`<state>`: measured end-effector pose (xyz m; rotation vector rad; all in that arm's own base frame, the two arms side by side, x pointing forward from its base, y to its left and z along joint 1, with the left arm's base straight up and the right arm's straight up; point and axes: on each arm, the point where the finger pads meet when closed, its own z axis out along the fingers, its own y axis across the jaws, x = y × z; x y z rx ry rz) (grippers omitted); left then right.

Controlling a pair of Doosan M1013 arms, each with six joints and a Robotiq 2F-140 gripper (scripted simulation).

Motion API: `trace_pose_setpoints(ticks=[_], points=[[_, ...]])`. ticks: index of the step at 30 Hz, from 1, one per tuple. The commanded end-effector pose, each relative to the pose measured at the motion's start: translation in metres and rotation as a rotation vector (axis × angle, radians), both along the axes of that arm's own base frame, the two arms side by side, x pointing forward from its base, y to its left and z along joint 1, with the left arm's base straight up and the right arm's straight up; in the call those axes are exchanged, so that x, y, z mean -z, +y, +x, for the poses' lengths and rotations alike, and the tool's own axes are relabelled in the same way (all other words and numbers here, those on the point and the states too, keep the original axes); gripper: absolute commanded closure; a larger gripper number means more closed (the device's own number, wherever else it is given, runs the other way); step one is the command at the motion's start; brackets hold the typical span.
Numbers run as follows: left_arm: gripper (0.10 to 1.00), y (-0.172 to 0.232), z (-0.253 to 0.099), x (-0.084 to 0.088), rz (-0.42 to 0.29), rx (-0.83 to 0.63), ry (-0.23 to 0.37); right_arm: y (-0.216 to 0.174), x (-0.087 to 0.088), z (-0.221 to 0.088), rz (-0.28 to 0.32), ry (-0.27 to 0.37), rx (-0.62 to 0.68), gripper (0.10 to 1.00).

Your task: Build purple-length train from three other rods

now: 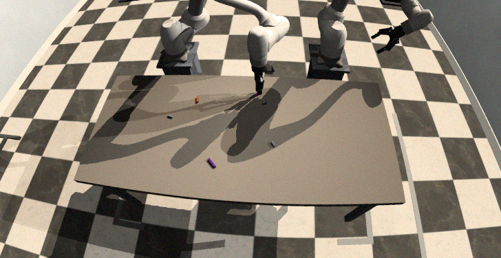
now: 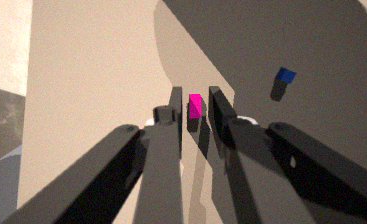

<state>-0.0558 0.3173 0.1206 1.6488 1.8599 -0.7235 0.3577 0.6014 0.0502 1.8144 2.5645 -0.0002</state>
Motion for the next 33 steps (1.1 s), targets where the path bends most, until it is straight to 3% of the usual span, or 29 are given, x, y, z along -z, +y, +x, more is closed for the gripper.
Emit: trace_pose_setpoints(ticks=[1, 33], points=[[0.098, 0.000, 0.000, 0.000, 0.001, 0.000, 0.000, 0.000, 0.001, 0.000, 0.001, 0.000, 0.000, 0.867], [0.098, 0.000, 0.000, 0.000, 0.001, 0.000, 0.000, 0.000, 0.014, 0.000, 0.001, 0.000, 0.000, 0.867]])
